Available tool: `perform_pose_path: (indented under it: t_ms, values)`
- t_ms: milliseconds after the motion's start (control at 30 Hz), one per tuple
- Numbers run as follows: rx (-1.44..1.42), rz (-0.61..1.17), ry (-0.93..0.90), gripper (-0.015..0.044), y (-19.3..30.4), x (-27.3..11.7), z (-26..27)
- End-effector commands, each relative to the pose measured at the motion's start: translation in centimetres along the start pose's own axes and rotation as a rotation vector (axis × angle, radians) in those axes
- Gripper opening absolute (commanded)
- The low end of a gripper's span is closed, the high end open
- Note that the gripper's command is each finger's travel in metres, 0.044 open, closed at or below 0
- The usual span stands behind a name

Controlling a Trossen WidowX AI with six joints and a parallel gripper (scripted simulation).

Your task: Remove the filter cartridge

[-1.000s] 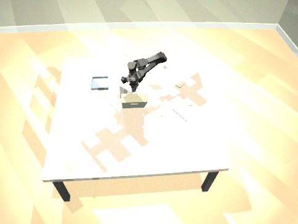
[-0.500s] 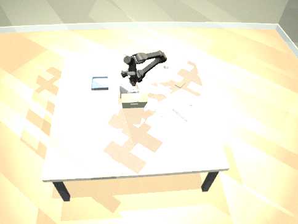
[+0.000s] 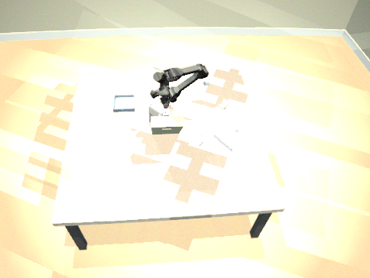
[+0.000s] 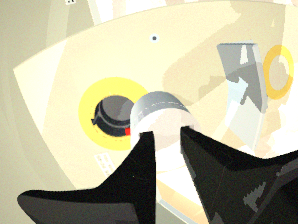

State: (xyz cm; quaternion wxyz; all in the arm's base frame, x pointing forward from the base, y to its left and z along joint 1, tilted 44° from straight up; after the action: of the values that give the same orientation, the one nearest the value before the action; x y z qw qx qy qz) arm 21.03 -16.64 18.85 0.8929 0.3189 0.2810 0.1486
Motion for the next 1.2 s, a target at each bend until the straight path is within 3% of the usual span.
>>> perform_pose_path:
  t_ms: [0,300,433,1167]
  values:
    - [-0.003,0.003,-0.004,0.0,0.1,0.2,-1.6]
    - [-0.003,0.003,-0.004,0.0,0.3,0.5,-3.7]
    - [0.004,0.0,0.001,0.009,0.2,0.4,-3.1]
    - [0.004,0.0,0.001,0.009,0.2,0.4,-3.1]
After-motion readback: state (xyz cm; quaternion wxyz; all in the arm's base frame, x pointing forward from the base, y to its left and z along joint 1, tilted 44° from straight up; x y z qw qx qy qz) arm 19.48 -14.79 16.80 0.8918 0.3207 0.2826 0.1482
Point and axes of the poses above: the point midway between the two fingers, 35 mm back from their tips, its own x axis out along the fingers, its own z axis across the jaws, y = z × x, the point moved 7 cm from there along -x, back along the fingers, and after that the axes turned 13 degrees about -x, right-handed, at the moved point
